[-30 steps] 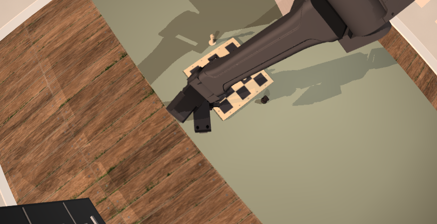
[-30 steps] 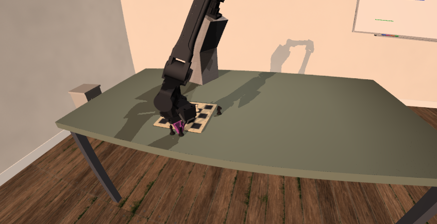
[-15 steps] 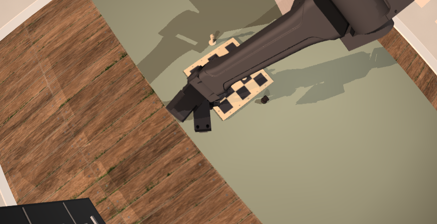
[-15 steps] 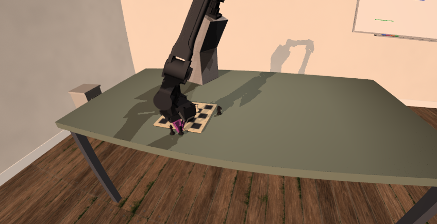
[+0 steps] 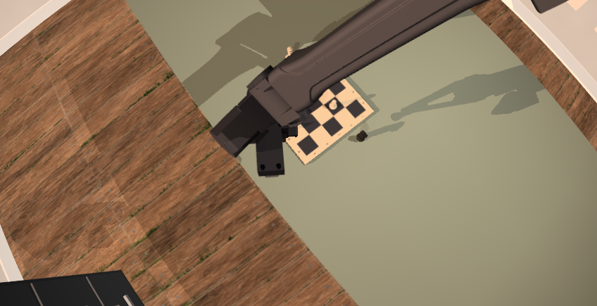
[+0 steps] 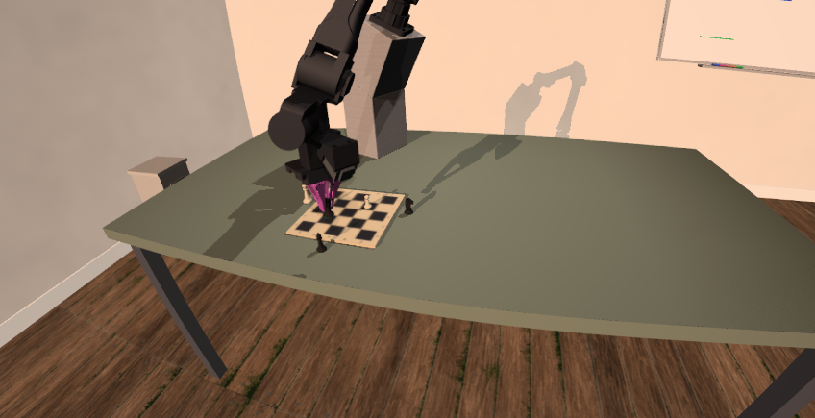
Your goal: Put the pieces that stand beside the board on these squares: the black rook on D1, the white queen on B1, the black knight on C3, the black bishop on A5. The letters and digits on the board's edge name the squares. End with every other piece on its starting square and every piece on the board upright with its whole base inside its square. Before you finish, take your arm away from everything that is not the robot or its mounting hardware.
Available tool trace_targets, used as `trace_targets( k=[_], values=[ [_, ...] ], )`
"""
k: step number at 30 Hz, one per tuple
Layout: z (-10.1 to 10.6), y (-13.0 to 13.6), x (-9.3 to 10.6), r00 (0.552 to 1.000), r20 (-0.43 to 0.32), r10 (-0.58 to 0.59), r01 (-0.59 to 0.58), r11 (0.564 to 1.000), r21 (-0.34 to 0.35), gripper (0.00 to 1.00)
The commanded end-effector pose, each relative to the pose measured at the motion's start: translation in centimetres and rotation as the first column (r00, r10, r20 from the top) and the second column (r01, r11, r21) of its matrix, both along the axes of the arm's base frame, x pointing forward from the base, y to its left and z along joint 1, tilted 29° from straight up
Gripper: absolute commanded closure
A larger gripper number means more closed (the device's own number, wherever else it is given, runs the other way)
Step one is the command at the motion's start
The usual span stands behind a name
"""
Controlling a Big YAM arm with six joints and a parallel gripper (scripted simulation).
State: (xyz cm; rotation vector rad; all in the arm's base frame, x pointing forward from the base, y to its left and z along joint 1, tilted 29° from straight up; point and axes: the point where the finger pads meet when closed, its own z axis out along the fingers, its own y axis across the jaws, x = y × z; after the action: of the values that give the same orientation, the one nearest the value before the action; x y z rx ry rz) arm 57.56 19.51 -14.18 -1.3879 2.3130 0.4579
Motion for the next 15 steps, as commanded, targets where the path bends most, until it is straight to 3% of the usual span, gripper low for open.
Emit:
trace_targets(
  k=[1, 2, 7, 8, 10, 13, 14, 15],
  values=[
    [0.0, -1.8, -0.7, 1.000, -0.020, -0.003, 0.003, 1.000, -0.008, 1.00],
    [-1.1, -2.0, -1.3, 0.999, -0.041, -0.004, 0.004, 1.000, -0.012, 1.00],
    [-1.0, -0.8, -1.6, 0.999, -0.035, 0.017, -0.017, 1.000, -0.011, 1.00],
    [-0.8, -0.8, -1.5, 0.999, -0.030, 0.017, -0.017, 1.000, -0.011, 1.00],
    [1.3, -0.5, -0.1, 1.000, 0.010, 0.014, -0.014, 1.000, -0.002, 1.00],
    [1.5, -0.5, 0.0, 1.000, 0.015, 0.012, -0.012, 1.000, -0.001, 1.00],
    [-0.1, -1.1, -0.8, 1.000, -0.006, 0.003, -0.003, 1.000, -0.004, 1.00],
    [-0.4, -2.0, -0.9, 1.000, -0.011, -0.019, 0.019, 1.000, -0.002, 1.00]
  ],
)
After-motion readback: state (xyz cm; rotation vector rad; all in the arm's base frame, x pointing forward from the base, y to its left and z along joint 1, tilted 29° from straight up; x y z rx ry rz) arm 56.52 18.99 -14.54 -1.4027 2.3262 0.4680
